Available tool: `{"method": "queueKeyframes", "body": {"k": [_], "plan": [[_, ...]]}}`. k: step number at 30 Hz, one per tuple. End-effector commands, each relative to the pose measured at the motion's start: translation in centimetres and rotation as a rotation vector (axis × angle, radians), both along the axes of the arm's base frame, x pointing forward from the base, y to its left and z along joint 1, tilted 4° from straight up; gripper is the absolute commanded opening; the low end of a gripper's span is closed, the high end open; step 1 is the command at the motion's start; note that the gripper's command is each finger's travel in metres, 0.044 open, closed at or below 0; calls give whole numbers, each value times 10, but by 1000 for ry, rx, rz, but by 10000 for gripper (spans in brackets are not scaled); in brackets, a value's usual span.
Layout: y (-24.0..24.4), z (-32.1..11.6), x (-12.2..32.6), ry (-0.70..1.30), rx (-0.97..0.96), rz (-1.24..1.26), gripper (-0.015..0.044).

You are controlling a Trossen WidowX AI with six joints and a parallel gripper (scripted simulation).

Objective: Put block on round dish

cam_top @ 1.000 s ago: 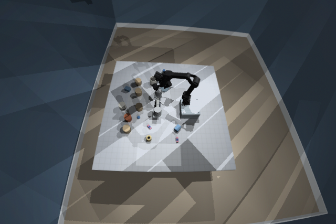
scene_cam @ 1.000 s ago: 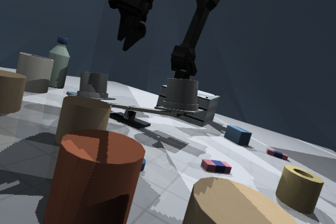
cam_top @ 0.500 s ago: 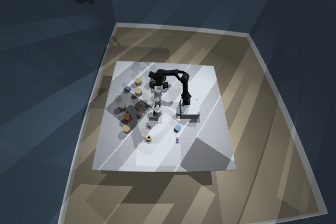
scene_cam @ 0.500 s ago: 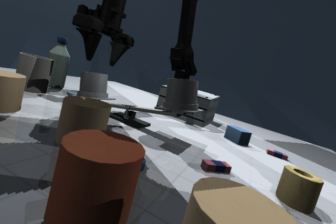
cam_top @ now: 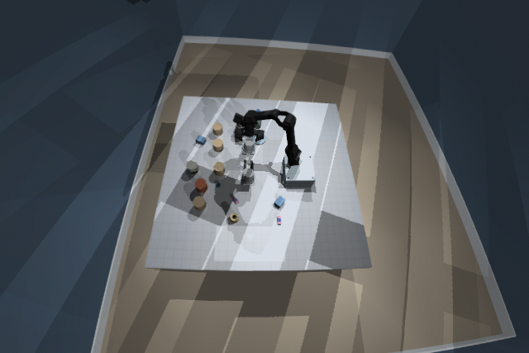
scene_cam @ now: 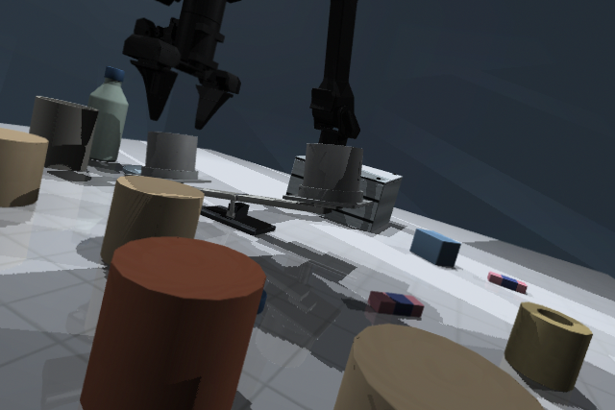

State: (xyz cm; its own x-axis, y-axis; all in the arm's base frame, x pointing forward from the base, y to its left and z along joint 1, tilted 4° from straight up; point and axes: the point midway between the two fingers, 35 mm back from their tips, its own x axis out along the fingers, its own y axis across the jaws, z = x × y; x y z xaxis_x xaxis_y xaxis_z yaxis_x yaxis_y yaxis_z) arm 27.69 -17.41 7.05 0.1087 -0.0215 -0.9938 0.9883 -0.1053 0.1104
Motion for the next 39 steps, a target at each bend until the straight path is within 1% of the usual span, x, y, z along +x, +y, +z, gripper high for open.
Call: {"method": "queueKeyframes", "body": {"k": [1, 36, 39], "plan": [[0, -7, 0, 6, 0, -5, 440], [-1, -61, 4, 6, 0, -5, 440], [-1, -61, 4, 6, 0, -5, 361]]}}
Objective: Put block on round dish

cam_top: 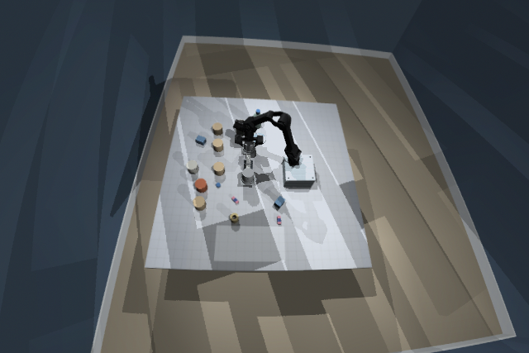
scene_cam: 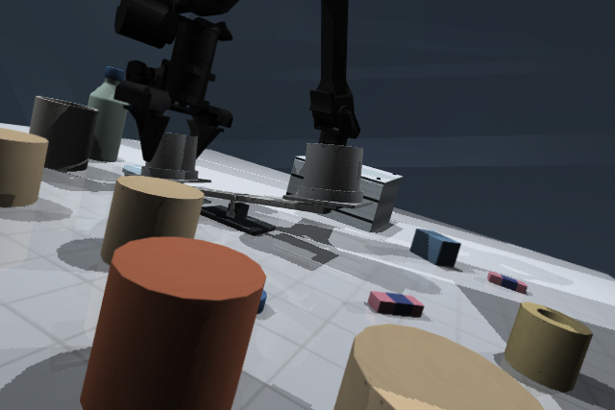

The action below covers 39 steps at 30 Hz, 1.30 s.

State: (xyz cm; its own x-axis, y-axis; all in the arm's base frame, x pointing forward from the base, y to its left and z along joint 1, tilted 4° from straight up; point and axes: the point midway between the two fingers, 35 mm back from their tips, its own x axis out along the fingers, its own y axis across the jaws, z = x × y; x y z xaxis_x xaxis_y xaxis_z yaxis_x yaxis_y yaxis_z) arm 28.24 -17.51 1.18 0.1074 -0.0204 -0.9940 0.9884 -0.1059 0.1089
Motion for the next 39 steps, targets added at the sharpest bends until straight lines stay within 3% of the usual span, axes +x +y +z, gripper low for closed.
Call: {"method": "queueKeyframes", "body": {"k": [1, 8, 20, 39], "plan": [[0, -2, -1, 4, -1, -4, 355], [0, -2, -1, 4, -1, -4, 308], [-1, 8, 0, 4, -1, -4, 0], [-2, 31, 1, 4, -2, -4, 0]]}}
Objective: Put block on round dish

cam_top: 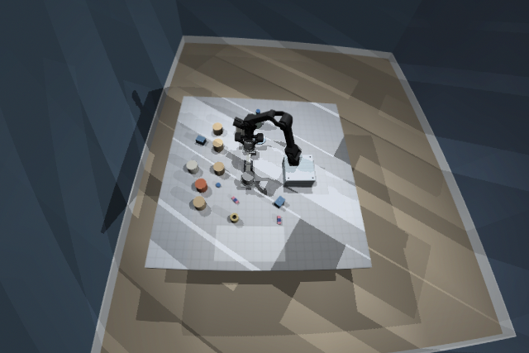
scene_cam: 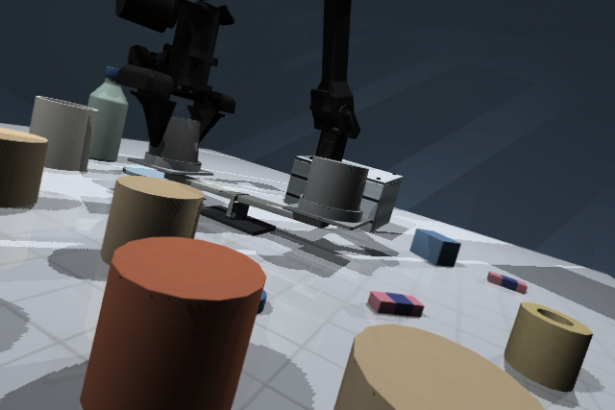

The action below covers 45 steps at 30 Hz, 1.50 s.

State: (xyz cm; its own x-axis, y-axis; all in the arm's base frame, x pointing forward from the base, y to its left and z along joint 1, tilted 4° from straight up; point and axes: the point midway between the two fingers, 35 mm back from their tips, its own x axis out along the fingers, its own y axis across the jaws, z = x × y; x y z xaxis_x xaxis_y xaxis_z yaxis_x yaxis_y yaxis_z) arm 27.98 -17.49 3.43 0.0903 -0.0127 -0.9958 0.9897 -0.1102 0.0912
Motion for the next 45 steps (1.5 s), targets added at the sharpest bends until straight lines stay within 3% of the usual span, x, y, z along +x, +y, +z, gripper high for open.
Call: {"method": "queueKeyframes", "body": {"k": [1, 45], "plan": [[-3, 10, 3, -13, -10, -1, 0], [-2, 65, -2, -13, -10, -1, 0]]}}
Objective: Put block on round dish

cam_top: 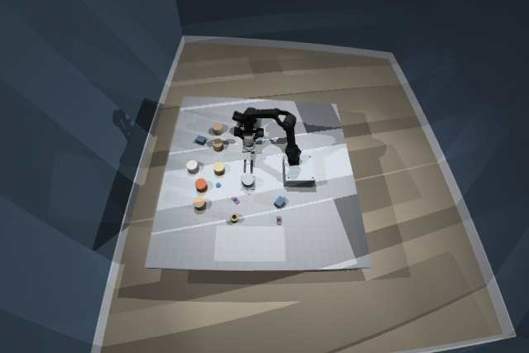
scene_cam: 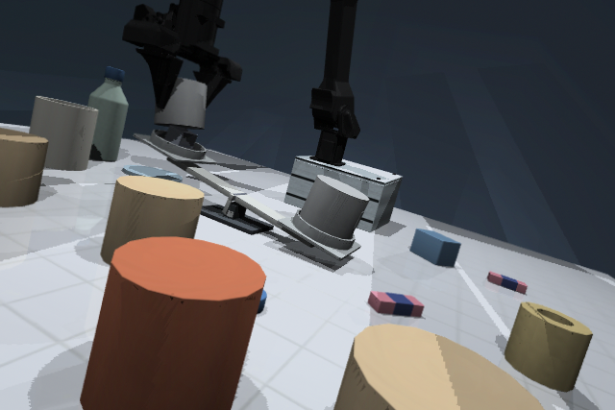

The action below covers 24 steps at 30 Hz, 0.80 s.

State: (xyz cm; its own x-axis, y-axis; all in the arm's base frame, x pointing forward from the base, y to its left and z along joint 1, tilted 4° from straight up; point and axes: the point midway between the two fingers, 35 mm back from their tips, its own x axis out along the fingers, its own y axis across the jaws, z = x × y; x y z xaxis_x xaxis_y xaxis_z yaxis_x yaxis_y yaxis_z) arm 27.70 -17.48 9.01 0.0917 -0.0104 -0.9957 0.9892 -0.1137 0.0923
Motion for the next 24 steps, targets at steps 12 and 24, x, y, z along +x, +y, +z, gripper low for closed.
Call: {"method": "queueKeyframes", "body": {"k": [12, 24], "plan": [[-1, 24, -2, -12, -13, 3, 0], [1, 40, -6, -12, -13, 3, 0]]}}
